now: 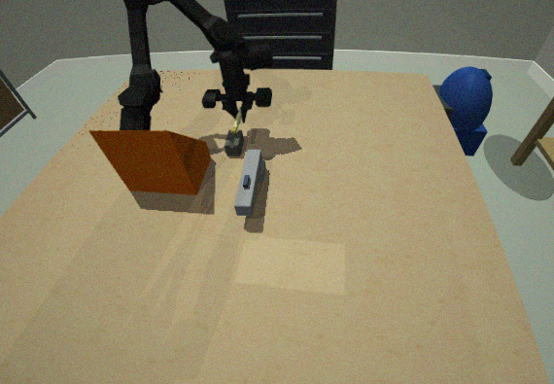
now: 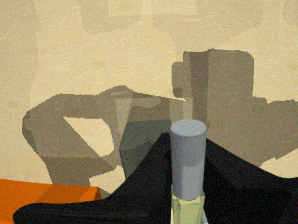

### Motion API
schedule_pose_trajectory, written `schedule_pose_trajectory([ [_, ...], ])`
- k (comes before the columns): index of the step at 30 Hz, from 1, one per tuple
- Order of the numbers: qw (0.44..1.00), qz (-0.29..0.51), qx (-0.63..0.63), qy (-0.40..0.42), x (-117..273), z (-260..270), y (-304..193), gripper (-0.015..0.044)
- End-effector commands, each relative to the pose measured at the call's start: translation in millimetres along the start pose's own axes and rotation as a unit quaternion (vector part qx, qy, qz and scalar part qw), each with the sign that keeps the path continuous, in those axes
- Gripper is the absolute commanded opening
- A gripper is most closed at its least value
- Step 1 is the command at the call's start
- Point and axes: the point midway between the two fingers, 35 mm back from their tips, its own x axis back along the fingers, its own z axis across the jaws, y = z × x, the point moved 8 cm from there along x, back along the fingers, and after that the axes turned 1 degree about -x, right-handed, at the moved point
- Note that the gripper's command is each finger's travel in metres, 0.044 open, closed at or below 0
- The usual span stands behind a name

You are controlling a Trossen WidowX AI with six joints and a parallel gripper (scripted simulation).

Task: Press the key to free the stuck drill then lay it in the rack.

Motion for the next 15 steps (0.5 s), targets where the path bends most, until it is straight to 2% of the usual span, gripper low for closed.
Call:
schedule_pose_trajectory([
  [1, 1.000, 0.002, -0.002, -0.001, 0, 8, 0, 0.0000],
  [15, 1.000, 0.002, -0.002, -0.001, -12, 20, 1, 0.0000],
])
